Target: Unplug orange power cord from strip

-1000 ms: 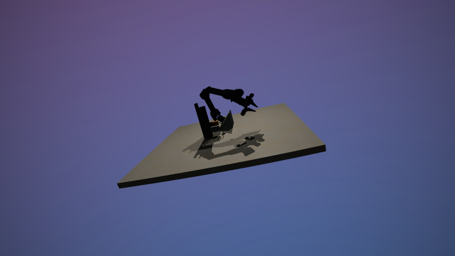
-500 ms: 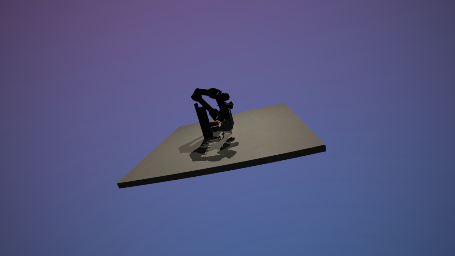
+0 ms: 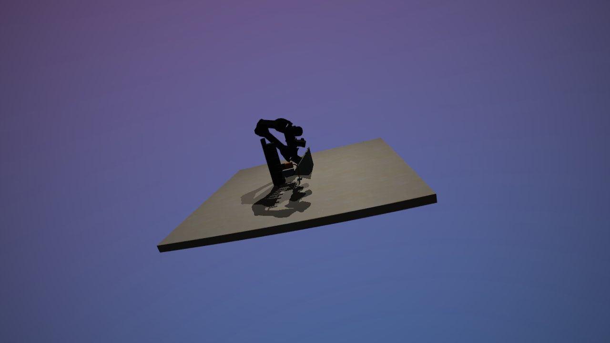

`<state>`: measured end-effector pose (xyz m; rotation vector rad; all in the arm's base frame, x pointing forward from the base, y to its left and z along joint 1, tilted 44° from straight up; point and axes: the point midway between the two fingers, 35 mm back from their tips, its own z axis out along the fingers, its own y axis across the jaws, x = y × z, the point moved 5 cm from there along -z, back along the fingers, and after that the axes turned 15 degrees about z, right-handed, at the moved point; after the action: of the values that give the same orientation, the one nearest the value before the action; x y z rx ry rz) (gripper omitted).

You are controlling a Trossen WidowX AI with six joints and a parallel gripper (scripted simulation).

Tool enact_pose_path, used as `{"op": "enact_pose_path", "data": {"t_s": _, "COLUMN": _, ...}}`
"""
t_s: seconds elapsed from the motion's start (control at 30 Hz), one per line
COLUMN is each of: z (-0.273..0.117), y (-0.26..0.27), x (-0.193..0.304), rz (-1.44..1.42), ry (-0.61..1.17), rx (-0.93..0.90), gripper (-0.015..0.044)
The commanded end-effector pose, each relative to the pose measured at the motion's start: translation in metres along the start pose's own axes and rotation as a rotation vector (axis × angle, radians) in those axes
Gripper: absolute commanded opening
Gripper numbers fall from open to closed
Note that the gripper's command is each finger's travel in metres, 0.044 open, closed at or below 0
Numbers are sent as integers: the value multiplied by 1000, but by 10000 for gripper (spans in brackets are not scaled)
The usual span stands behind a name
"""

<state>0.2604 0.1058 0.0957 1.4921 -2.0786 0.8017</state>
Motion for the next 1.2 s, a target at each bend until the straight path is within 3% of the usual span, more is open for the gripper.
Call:
{"op": "enact_pose_path", "data": {"t_s": 0.0, "z": -1, "y": -2, "x": 5, "rz": -5, "ry": 2, "rx": 6, "gripper": 160}}
{"op": "enact_pose_path", "data": {"t_s": 1.17, "z": 9, "y": -11, "x": 41, "rz": -5, "ry": 5, "rx": 6, "gripper": 160}}
